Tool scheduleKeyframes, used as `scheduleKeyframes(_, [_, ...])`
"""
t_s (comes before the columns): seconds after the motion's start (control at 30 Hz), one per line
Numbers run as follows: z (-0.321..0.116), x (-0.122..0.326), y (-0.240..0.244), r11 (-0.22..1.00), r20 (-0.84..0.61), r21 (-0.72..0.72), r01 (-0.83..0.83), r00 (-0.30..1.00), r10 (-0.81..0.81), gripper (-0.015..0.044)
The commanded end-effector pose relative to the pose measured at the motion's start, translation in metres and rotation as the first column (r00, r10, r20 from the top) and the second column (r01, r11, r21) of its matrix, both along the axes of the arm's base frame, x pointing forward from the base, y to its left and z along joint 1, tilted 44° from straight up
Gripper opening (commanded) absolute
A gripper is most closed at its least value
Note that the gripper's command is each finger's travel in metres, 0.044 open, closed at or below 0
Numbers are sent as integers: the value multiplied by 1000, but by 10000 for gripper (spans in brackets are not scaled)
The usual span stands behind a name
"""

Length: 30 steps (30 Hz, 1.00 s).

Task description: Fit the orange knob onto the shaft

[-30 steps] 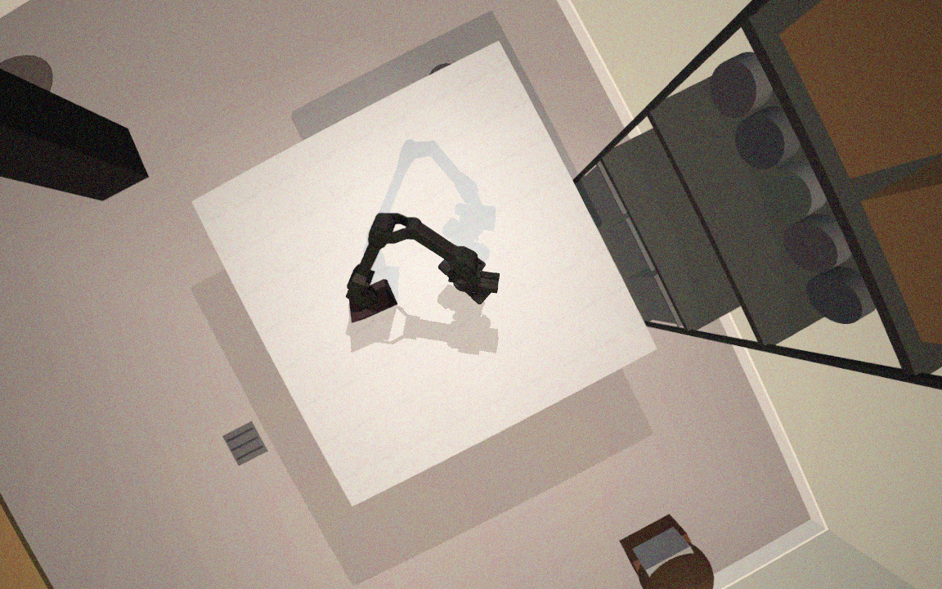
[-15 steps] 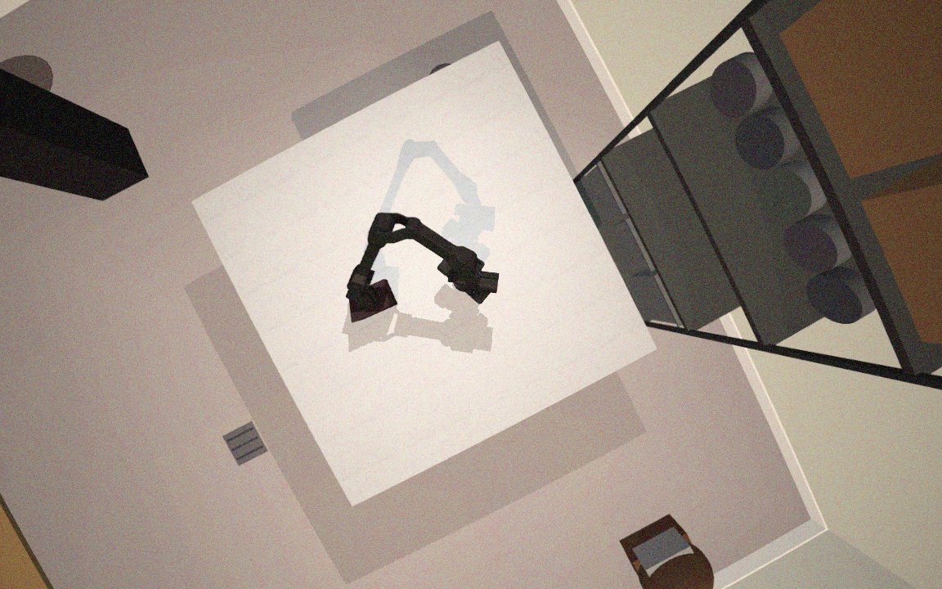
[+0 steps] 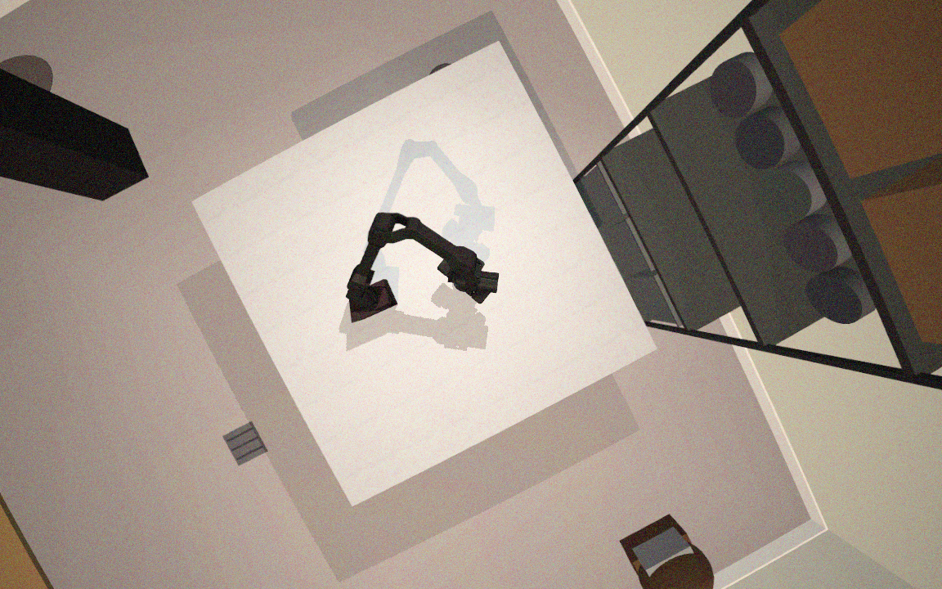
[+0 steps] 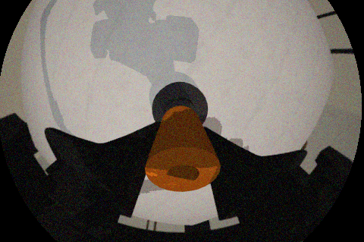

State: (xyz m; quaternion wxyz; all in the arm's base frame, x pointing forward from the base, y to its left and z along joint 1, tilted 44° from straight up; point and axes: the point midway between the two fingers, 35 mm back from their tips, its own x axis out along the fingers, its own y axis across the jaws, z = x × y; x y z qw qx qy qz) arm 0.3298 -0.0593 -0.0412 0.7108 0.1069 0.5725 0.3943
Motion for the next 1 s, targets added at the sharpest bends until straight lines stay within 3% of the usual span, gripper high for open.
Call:
scheduleKeyframes(0.0, [2, -1, -2, 1000, 3, 1, -1, 1000, 1, 0])
scheduleKeyframes(0.17, [3, 0, -4, 1000, 21, 0, -20, 1000, 20, 0])
scheduleKeyframes(0.37, [2, 1, -4, 988, 145, -17, -152, 978, 153, 0])
scheduleKeyframes(0.97, [-1, 0, 0, 988, 145, -17, -152, 978, 152, 0])
